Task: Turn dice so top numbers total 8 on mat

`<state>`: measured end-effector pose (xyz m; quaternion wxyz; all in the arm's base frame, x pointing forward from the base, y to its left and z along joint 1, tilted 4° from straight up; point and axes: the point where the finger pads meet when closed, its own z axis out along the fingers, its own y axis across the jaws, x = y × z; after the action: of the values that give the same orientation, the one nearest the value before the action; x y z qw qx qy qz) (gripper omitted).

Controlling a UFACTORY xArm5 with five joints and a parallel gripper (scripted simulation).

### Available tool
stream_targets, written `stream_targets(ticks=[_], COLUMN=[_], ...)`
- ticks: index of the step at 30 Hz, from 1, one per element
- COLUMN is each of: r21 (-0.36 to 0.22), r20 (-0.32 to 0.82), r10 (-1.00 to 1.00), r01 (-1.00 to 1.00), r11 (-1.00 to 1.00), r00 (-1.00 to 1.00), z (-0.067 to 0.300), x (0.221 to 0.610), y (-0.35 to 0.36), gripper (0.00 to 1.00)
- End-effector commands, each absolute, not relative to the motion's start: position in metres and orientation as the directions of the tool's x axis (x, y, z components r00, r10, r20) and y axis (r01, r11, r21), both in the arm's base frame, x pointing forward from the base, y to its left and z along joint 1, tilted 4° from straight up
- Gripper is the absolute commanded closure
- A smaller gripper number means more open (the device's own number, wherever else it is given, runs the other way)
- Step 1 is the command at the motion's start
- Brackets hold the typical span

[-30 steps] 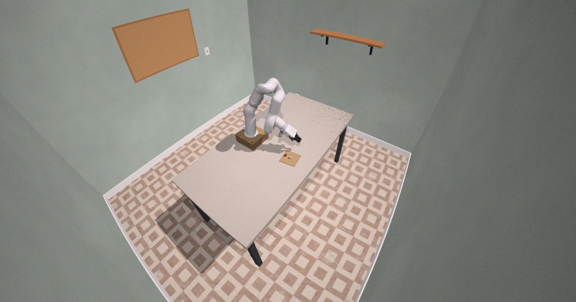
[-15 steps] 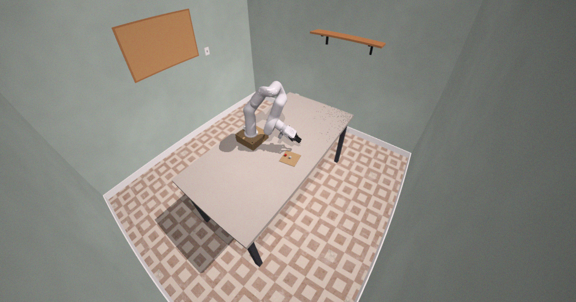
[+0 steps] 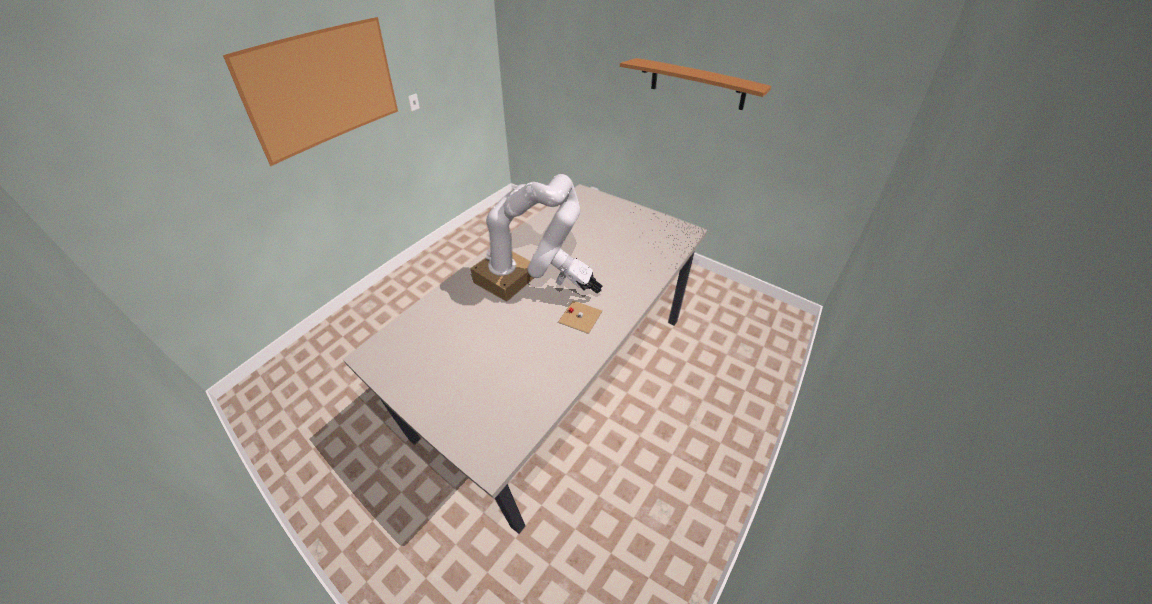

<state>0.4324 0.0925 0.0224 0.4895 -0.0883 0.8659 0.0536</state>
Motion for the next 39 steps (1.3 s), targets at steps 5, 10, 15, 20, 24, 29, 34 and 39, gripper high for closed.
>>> stream_targets(ticks=[5,10,15,20,24,29,34,39], r21=[0.007,0.007,0.007,0.007,0.007,0.007,0.007,0.007], r20=[-0.861,-0.861,-0.861,-0.861,-0.861,-0.861,-0.861,-0.861], r10=[-0.099,-0.099,-0.099,-0.099,-0.099,-0.099,-0.099,-0.099], r01=[-0.206,-0.206,-0.206,-0.206,-0.206,-0.206,-0.206,-0.206], r11=[0.979,0.979,0.979,0.979,0.979,0.979,0.979,0.979], r00=[-0.499,-0.499,-0.499,-0.499,-0.499,-0.499,-0.499,-0.499], z=[-0.002,-0.008,-0.009,-0.009,-0.009,-0.009,-0.009,-0.009], x=[0.436,0.436,0.436,0.436,0.436,0.436,0.436,0.436], y=[0.094,0.094,0.094,0.094,0.094,0.094,0.094,0.094], gripper=[0.89,0.89,0.89,0.89,0.89,0.89,0.89,0.89])
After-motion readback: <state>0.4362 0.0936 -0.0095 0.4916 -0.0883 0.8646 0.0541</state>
